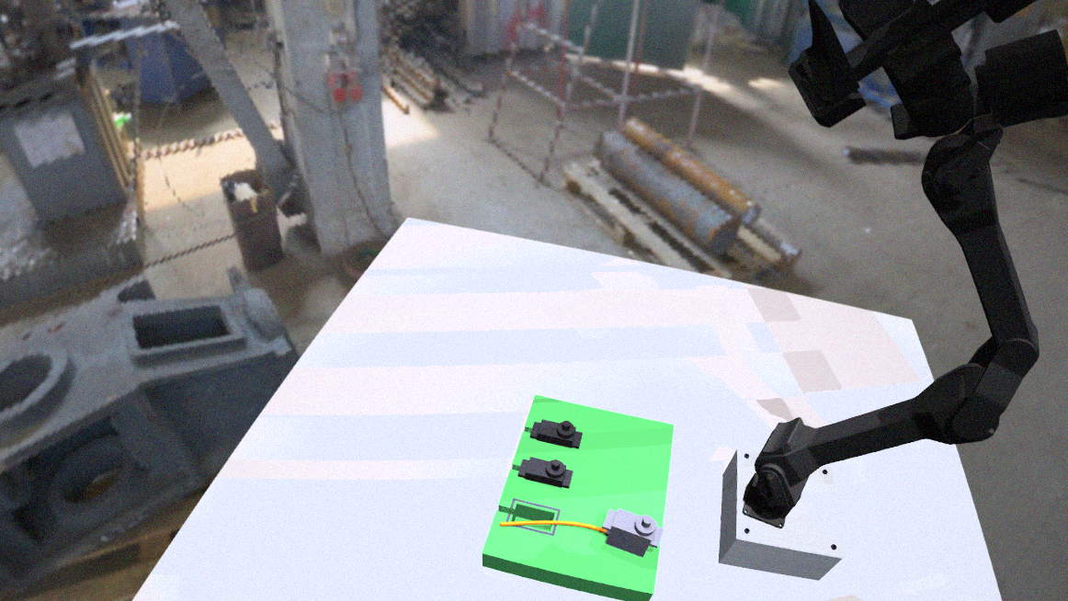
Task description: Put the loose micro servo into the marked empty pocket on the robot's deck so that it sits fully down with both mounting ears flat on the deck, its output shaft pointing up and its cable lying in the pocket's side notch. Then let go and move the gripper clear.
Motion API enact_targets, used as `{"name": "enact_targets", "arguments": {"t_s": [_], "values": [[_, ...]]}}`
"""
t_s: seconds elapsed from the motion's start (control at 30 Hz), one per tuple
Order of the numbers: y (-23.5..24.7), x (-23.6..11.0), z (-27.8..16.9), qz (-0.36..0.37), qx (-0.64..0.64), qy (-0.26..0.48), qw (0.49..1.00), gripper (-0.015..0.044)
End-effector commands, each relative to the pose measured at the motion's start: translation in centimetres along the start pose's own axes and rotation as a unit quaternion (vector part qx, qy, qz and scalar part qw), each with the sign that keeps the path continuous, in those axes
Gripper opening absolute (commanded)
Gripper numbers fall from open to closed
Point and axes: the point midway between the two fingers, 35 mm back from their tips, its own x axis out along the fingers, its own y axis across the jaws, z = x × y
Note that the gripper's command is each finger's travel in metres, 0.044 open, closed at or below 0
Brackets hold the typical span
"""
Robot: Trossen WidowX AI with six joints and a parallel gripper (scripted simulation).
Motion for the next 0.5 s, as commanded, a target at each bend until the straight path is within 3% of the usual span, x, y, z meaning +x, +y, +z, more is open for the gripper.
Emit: {"name": "enact_targets", "arguments": {"t_s": [0.0, 0.47], "values": [[-2.6, 0.5, 1.4, -0.020, 0.020, -0.014, 1.000, 0.0440], [-11.0, 1.7, 3.7, -0.098, 0.059, -0.047, 0.992, 0.0440]]}}
